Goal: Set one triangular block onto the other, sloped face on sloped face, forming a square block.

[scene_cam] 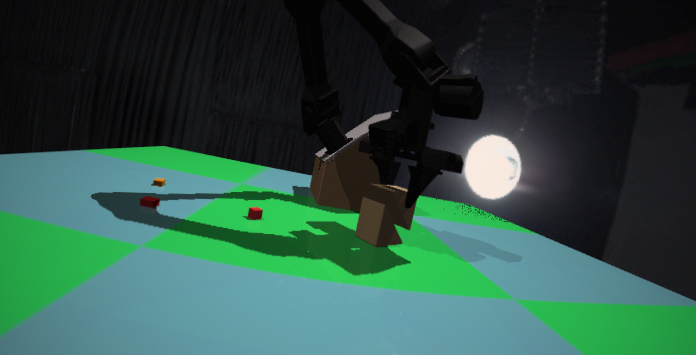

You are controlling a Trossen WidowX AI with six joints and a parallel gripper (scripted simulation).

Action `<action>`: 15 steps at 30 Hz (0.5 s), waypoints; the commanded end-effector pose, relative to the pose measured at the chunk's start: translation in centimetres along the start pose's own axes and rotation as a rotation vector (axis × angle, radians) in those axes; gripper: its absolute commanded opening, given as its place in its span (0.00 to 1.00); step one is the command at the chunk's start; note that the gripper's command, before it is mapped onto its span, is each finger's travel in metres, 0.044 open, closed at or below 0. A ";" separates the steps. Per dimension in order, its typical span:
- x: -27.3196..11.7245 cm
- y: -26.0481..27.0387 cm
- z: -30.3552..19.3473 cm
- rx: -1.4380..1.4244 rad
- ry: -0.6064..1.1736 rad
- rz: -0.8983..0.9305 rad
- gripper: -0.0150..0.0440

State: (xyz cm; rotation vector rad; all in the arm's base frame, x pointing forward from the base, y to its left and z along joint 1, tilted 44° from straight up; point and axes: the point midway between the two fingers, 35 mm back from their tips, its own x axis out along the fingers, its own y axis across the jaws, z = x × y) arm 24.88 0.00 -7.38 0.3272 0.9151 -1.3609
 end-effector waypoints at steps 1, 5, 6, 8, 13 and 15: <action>0.0 0.1 0.0 -0.004 0.000 0.001 0.25; 0.0 0.1 0.0 -0.006 0.000 0.001 0.25; 0.0 0.1 0.0 -0.006 0.000 0.001 0.25; 0.0 0.1 0.0 -0.007 0.000 0.001 0.25; 0.1 0.1 0.0 -0.007 0.000 0.001 0.25; 0.2 0.1 0.1 -0.007 0.000 0.001 0.25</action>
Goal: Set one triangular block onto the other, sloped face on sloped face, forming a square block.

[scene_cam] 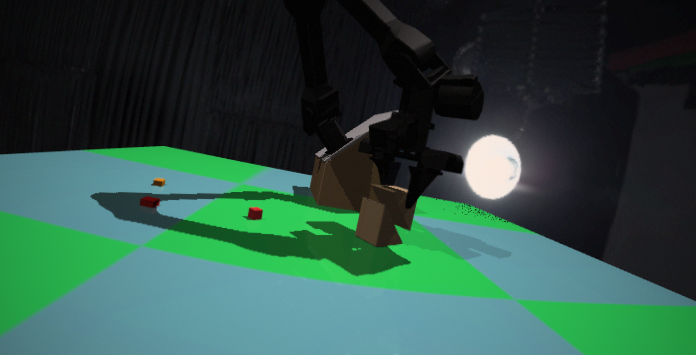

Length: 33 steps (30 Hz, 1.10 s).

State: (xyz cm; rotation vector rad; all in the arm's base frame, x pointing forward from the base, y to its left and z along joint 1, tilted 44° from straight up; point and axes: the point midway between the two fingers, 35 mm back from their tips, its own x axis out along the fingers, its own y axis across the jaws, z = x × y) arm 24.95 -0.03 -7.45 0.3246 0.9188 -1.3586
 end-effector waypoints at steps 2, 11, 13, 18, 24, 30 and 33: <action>0.3 0.0 0.1 -0.003 -0.001 0.001 0.25; 0.8 0.0 0.3 -0.003 -0.001 0.001 0.25; 0.9 0.0 0.4 -0.003 -0.001 0.001 0.25; 1.3 0.0 0.5 -0.003 -0.002 0.001 0.25; 1.6 0.0 0.7 -0.002 -0.002 0.000 0.25; 2.0 0.0 0.8 -0.002 -0.003 -0.001 0.25; 2.1 0.0 0.9 -0.002 -0.003 -0.002 0.25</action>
